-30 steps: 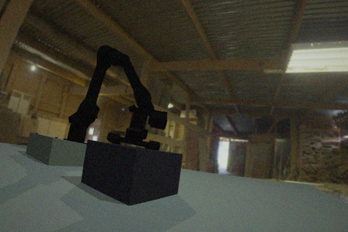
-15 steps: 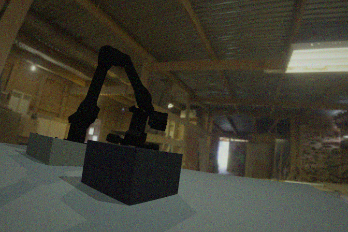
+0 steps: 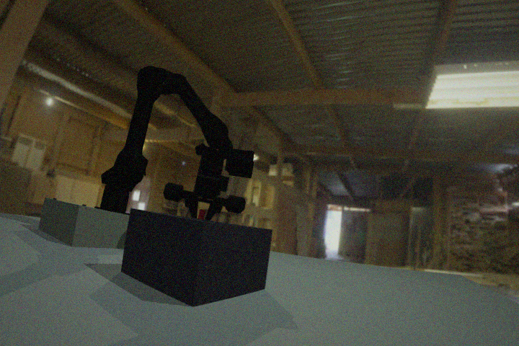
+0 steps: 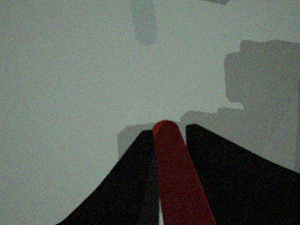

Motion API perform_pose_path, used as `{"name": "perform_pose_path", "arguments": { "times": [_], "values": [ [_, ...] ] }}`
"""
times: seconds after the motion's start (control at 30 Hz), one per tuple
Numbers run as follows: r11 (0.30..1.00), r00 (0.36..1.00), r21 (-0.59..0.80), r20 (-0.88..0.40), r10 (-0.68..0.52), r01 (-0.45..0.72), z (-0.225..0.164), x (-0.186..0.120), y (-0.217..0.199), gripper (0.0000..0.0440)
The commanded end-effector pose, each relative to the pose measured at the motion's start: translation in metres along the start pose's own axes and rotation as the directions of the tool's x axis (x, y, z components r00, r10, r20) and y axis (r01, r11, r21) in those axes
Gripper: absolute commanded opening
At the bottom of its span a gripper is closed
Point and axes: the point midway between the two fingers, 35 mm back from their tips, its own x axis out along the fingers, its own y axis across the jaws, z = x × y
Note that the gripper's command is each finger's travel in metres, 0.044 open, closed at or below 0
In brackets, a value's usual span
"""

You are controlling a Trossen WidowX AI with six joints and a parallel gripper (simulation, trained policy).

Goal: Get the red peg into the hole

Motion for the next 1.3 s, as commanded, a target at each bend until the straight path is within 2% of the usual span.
{"name": "perform_pose_path", "arguments": {
  "times": [0.0, 0.6, 1.27],
  "values": [
    [1.000, 0.999, -0.021, 0.035, 0.020, -0.019, 0.012, -0.012, 0.006, 0.0000],
    [0.999, 0.990, -0.040, 0.136, 0.039, -0.034, 0.081, -0.055, 0.021, 0.0000],
    [0.997, 0.990, 0.069, 0.137, 0.021, -0.031, 0.163, -0.044, 0.010, 0.0000]
  ]
}}
